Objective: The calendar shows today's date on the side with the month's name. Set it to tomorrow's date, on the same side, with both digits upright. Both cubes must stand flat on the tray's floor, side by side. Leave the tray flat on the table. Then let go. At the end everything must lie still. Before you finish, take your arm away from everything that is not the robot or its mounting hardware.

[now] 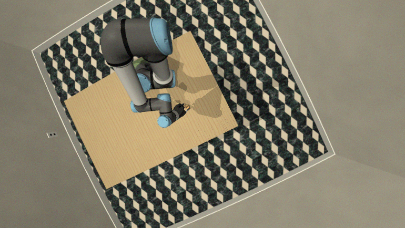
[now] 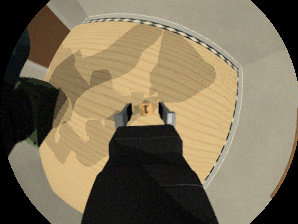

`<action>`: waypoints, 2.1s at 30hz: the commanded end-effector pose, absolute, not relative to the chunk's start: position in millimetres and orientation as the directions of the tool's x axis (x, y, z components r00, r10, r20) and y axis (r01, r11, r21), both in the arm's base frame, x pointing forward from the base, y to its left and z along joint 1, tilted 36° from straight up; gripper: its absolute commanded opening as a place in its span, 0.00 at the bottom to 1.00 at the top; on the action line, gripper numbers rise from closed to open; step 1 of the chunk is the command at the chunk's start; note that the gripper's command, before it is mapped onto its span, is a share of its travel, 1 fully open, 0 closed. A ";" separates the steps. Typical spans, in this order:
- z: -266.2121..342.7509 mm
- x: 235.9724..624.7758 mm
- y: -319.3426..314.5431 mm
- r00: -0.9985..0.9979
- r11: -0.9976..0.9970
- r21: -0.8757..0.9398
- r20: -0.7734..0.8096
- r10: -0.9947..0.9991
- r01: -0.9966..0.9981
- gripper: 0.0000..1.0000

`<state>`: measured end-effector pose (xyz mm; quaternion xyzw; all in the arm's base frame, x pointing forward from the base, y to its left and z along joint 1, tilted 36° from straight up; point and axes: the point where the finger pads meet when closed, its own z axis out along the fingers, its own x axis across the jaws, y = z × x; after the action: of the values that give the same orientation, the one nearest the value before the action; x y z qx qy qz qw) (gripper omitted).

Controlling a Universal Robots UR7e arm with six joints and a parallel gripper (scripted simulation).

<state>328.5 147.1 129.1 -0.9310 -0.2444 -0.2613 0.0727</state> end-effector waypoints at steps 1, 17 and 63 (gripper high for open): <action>130.5 328.9 147.6 0.745 -0.883 0.032 0.524 0.414 0.468 1.00; 128.3 328.0 147.6 0.748 -0.888 0.058 0.514 0.419 0.457 1.00; 130.2 327.7 150.3 0.744 -0.910 0.253 0.525 0.413 0.327 1.00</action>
<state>327.5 150.2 129.9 -0.9313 -0.1989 -0.2966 -0.0722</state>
